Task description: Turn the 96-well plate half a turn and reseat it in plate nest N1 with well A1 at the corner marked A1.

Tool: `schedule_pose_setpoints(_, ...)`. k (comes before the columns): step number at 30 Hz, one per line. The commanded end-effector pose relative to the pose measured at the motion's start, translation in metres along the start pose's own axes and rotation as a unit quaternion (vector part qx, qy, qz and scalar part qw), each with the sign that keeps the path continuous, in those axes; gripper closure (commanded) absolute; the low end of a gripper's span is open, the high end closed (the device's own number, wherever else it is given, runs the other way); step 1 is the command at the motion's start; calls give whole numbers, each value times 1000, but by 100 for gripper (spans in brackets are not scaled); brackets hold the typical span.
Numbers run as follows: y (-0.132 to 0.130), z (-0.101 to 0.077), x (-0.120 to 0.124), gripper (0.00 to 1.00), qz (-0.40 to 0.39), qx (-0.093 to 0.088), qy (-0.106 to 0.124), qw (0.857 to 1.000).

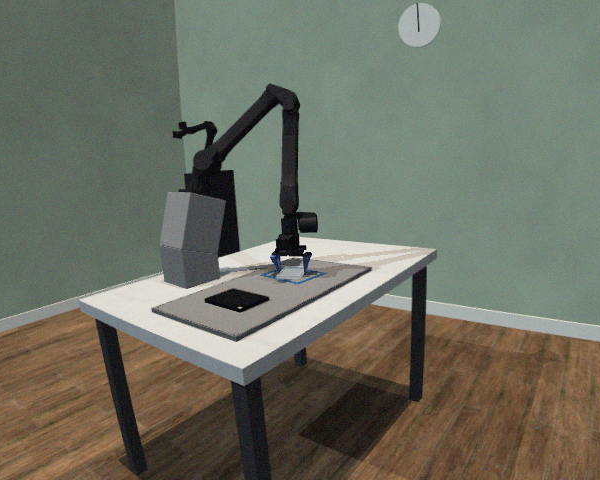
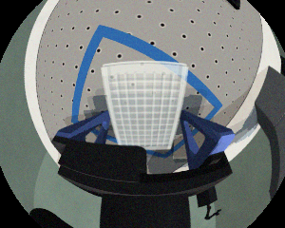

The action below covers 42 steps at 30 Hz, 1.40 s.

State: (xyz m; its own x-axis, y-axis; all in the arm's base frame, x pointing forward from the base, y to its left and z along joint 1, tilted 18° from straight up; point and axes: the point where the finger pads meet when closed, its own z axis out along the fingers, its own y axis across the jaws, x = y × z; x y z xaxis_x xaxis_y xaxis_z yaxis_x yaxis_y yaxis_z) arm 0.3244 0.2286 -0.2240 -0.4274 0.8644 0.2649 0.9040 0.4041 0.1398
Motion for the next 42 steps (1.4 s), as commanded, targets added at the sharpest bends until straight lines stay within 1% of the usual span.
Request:
schedule_pose_setpoints(1, 16, -10, 3, 0, -3, -21, -1, 1000)
schedule_pose_setpoints(24, 16, -10, 3, 0, -3, -21, -1, 1000)
schedule_pose_setpoints(25, 8, -13, -1, 0, 1, -10, -2, 1000)
schedule_pose_setpoints(27, 8, -19, -4, 0, 1, -10, -3, 1000)
schedule_pose_setpoints(29, 8, -19, -4, 0, 1, -10, -3, 1000)
schedule_pose_setpoints(42, 7, -54, -4, 0, 1, -11, -2, 1000)
